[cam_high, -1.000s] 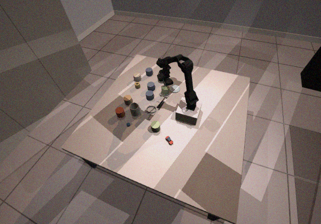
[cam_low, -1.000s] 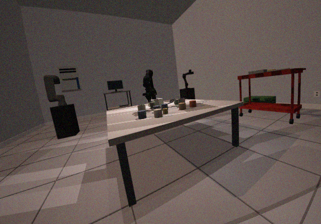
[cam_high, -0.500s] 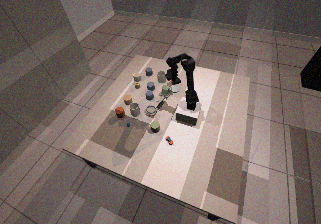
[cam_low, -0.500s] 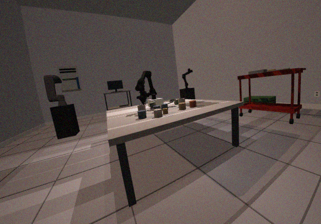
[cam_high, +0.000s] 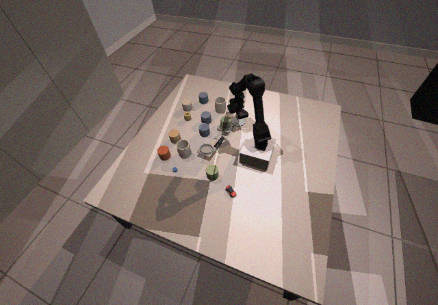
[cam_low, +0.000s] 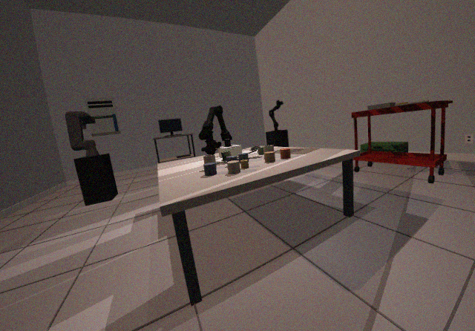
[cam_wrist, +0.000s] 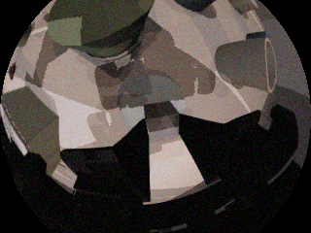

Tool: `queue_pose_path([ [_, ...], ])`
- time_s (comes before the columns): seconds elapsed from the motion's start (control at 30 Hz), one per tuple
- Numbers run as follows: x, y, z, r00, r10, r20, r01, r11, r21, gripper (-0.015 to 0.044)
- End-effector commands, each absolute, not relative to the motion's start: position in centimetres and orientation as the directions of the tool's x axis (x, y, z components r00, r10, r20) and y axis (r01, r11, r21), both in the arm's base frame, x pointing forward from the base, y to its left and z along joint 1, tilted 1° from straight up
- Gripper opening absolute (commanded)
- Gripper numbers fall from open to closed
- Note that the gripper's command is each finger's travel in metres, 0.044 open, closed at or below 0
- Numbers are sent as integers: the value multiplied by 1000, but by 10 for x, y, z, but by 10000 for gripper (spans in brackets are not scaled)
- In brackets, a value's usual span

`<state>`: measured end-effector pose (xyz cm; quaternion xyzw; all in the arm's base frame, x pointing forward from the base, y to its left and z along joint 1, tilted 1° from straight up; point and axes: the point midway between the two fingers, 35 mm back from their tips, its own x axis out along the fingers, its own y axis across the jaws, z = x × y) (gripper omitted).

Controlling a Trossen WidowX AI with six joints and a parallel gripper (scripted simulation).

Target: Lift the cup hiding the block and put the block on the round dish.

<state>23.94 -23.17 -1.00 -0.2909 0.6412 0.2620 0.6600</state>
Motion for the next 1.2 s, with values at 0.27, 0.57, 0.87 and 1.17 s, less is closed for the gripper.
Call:
queue_pose_path([
  [0.27,238,-231,-27,32,-23,-999,-723,689,-39,0],
  [0.57,238,-231,-42,32,-23,-999,-723,689,-39,0],
  [0.87,240,-232,-35,41,-27,-999,-719,693,-48,184],
  [1.17,240,-232,-32,40,-27,-999,-719,693,-48,420],
])
